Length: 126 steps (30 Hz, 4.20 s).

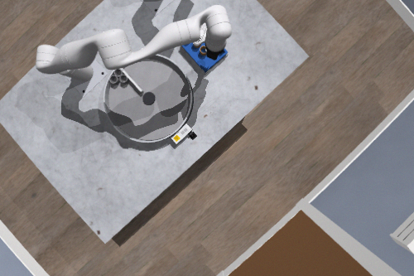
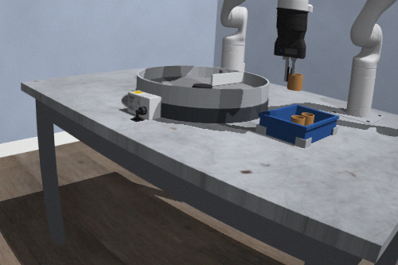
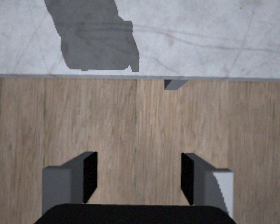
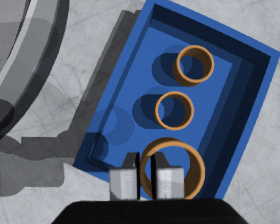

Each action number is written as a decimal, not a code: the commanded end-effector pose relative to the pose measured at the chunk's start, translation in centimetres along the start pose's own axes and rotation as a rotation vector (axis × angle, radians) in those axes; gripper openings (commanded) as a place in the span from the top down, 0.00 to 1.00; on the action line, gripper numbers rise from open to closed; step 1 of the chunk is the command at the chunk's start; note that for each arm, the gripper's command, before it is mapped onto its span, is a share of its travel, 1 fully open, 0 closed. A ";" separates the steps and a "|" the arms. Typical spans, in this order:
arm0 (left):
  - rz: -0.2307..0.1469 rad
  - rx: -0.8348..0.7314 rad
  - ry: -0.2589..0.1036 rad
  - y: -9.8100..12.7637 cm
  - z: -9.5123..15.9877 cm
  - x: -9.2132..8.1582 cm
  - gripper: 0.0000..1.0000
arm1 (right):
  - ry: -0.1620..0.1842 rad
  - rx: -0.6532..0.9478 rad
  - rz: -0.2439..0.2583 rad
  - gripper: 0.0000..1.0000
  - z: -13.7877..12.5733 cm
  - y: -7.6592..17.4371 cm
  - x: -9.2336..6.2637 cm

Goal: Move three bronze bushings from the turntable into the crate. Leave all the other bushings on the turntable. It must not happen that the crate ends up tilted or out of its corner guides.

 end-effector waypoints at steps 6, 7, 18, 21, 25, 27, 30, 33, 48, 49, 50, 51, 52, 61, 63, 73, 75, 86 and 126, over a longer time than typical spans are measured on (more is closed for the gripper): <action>0.007 0.004 -0.003 0.3 0.4 -0.1 0.00 | 0.002 0.003 -0.011 1.00 -0.3 -0.2 -0.3; 0.007 0.004 -0.003 0.3 0.4 -0.1 0.00 | 0.002 0.003 -0.011 1.00 -0.3 -0.2 -0.3; 0.007 0.004 -0.003 0.3 0.4 -0.1 0.00 | 0.002 0.003 -0.011 1.00 -0.3 -0.2 -0.3; 0.007 0.004 -0.003 0.3 0.4 -0.1 0.00 | 0.002 0.003 -0.011 1.00 -0.3 -0.2 -0.3; 0.007 0.004 -0.003 0.3 0.4 -0.1 0.00 | 0.002 0.003 -0.011 1.00 -0.3 -0.2 -0.3; 0.007 0.004 -0.003 0.3 0.4 -0.1 0.00 | 0.002 0.003 -0.011 1.00 -0.3 -0.2 -0.3; 0.007 0.004 -0.003 0.3 0.4 -0.1 0.00 | 0.002 0.003 -0.011 1.00 -0.3 -0.2 -0.3; 0.007 0.004 -0.003 0.3 0.4 -0.1 0.00 | 0.002 0.003 -0.011 1.00 -0.3 -0.2 -0.3; 0.007 0.004 -0.003 0.3 0.4 -0.1 0.00 | 0.003 0.003 -0.006 1.00 -0.3 -0.4 4.7; 0.007 0.004 -0.003 0.3 0.4 -0.1 0.00 | 0.004 0.003 -0.006 1.00 -0.3 -0.4 5.3; 0.007 0.004 -0.003 0.3 0.4 -0.1 0.00 | 0.004 0.003 -0.005 1.00 -0.3 -0.5 5.8; 0.007 0.004 -0.003 0.3 0.4 -0.1 0.00 | 0.004 0.003 -0.005 1.00 -0.3 -0.5 6.2; 0.007 0.004 -0.003 0.3 0.4 -0.1 0.00 | 0.003 0.003 -0.007 1.00 -0.3 -0.5 6.4; 0.007 0.004 -0.003 0.3 0.4 -0.1 0.00 | 0.002 0.003 -0.011 1.00 -0.2 -0.6 6.5; 0.007 0.004 -0.003 0.3 0.4 -0.1 0.00 | 0.002 0.003 -0.011 1.00 -0.2 -0.6 6.5; 0.007 0.004 -0.003 0.3 0.4 -0.1 0.00 | 0.002 0.003 -0.011 1.00 -0.2 -0.6 6.5; 0.007 0.004 -0.003 0.3 0.4 -0.1 0.00 | 0.002 0.003 -0.011 1.00 -0.2 -0.6 6.5; 0.007 0.004 -0.003 0.3 0.4 -0.1 0.00 | 0.002 0.003 -0.011 1.00 -0.2 -0.6 6.5; 0.007 0.004 -0.003 0.3 0.4 -0.1 0.00 | 0.002 0.003 -0.011 1.00 -0.3 -0.6 6.8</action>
Point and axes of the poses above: on each arm, the point where the finger pads meet when closed, its own x axis out along the fingers, its own z axis across the jaws, y = z × x, the point moved 5 cm from there along -x, back along the fingers, and after that the axes turned 5 degrees about -x, right-handed, at the moved point
